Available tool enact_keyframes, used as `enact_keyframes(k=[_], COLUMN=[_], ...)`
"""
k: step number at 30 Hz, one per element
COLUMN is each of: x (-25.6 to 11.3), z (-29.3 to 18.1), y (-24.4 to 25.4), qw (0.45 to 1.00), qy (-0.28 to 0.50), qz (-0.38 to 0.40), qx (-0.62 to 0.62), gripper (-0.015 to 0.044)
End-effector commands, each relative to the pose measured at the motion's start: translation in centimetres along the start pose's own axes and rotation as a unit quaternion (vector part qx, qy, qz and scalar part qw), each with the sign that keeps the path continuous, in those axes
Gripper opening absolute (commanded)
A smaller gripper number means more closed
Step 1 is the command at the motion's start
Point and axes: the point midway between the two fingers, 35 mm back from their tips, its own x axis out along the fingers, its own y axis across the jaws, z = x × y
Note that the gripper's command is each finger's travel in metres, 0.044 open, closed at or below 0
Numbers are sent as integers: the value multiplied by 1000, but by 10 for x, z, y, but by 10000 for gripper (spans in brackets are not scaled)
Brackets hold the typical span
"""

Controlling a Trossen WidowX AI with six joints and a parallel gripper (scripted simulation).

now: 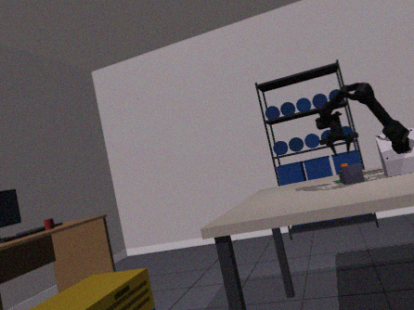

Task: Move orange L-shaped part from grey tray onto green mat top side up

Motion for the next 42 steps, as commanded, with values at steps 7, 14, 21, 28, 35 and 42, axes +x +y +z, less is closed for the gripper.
enact_keyframes(k=[7,14,21,28,35,42], x=[28,37,48,60,71,73], z=[1,2,2,2,1,2], y=[1,1,2,1,1,3], qw=[1000,1000,1000,1000,1000,1000], qy=[-2,-2,-2,-2,-1,-4], qz=[0,0,0,0,0,0], qx=[6,6,6,6,5,0], gripper=[280,280,280,280,280,228])
